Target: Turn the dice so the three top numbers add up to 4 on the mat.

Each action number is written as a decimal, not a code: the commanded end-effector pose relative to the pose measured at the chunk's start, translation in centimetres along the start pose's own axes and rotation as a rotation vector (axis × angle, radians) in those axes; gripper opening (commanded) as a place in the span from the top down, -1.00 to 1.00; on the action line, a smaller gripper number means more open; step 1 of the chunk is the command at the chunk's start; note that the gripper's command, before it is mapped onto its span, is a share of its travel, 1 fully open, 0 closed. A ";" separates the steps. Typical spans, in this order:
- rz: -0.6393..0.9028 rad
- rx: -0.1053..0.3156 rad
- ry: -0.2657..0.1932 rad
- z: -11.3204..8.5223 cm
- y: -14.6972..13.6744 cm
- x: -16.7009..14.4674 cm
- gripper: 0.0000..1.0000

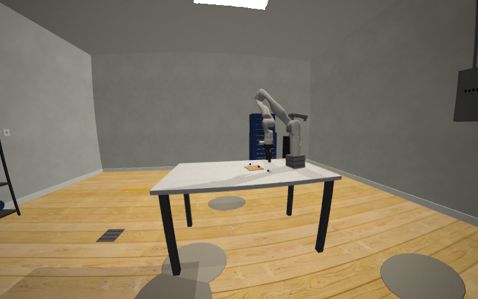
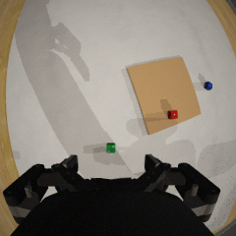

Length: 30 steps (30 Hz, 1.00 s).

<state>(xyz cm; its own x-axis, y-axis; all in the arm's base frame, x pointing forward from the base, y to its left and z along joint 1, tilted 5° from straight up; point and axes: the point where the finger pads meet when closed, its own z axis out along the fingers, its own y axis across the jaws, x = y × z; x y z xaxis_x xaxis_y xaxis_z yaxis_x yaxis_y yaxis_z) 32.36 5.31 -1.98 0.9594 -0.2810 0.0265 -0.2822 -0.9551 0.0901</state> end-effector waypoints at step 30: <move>0.001 0.000 0.001 0.0 0.0 0.0 0.39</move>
<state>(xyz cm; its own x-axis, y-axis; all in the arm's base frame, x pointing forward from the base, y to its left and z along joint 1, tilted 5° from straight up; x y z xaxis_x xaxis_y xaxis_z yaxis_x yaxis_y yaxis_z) 32.35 5.32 -1.99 0.9589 -0.2823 0.0266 -0.2836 -0.9547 0.0902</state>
